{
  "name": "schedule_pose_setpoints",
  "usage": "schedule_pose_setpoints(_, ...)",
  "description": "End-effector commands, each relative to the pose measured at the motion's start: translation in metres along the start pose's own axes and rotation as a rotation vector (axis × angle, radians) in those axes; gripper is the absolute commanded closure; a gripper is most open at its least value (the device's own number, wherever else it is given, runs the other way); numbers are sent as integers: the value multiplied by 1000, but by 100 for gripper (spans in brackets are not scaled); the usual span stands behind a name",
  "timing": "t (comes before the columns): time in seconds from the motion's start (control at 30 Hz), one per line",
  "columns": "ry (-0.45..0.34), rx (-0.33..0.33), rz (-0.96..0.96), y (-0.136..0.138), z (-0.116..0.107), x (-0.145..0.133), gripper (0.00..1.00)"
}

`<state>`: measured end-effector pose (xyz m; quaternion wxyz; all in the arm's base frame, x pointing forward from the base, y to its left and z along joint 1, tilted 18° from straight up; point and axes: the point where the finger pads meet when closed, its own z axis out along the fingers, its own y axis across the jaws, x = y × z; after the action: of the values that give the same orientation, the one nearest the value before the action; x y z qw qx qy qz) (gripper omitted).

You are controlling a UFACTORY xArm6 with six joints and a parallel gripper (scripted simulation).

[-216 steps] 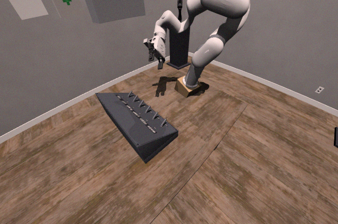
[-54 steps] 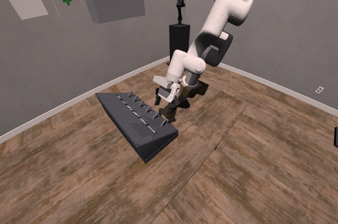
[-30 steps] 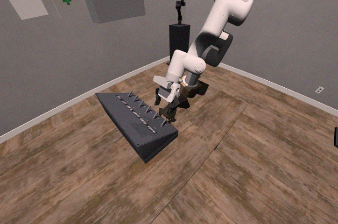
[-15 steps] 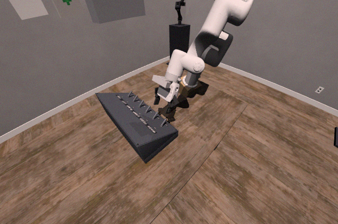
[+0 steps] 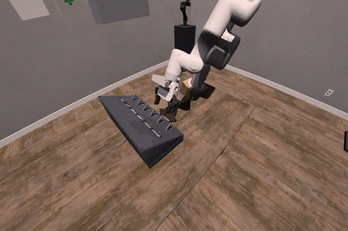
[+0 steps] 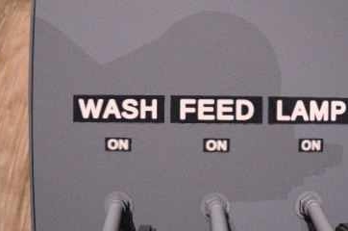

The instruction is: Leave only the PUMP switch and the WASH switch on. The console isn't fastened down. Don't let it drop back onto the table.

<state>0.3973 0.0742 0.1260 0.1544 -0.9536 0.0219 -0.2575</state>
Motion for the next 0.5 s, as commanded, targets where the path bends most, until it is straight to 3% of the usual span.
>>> schedule_pose_setpoints(0.0,11,9,-2,18,0,2,0)
schedule_pose_setpoints(0.47,11,9,-2,28,0,2,0)
